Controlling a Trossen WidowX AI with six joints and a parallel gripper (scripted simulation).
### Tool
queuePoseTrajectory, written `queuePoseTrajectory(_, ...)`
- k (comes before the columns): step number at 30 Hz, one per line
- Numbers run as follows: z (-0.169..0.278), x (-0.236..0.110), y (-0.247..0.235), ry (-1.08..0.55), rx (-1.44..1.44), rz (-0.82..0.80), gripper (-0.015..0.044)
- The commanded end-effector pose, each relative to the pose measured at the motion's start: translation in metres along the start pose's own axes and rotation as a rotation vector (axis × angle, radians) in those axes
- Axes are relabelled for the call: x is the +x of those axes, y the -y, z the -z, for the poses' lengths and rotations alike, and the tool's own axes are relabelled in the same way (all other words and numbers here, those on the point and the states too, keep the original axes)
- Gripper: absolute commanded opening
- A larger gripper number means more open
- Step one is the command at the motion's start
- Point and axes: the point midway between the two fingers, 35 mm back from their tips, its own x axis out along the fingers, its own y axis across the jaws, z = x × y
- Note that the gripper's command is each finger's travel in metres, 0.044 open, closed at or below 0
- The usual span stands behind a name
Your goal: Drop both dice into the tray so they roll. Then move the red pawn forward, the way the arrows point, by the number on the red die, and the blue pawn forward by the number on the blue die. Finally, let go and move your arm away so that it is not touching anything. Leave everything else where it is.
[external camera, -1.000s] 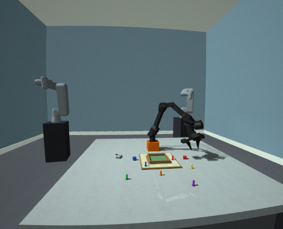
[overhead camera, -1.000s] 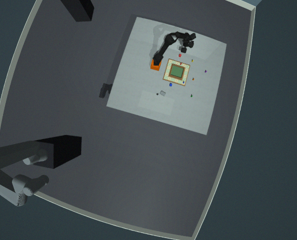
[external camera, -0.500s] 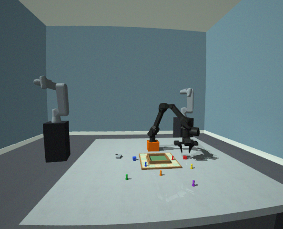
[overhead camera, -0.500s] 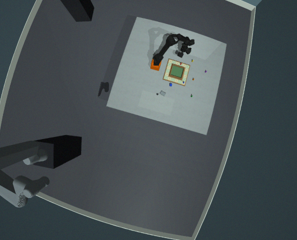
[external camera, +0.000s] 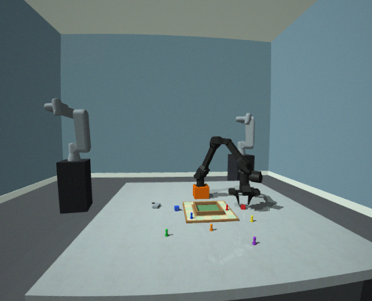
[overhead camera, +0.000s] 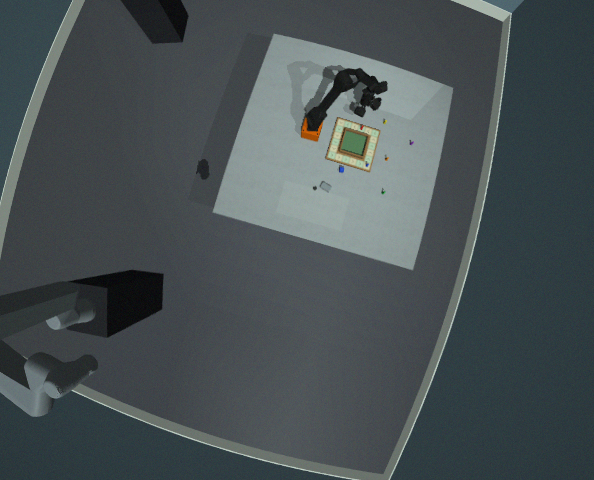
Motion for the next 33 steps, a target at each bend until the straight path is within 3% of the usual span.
queuePoseTrajectory(1,0.001,0.008,0.002,-0.001,0.004,0.009,0.0275)
queuePoseTrajectory(9,0.001,0.018,0.003,-0.001,0.004,0.009,0.0275)
queuePoseTrajectory(15,0.001,0.018,0.003,-0.001,0.004,0.009,0.0118)
queuePoseTrajectory(21,0.001,0.018,0.003,-0.001,0.004,0.009,0.0078)
queuePoseTrajectory(23,0.001,0.017,0.002,-0.001,0.004,0.009,0.0025)
queuePoseTrajectory(24,0.001,0.013,0.002,-0.001,0.004,0.009,0.0000)
queuePoseTrajectory(33,-0.002,-0.064,-0.001,-0.001,0.004,0.008,0.0000)
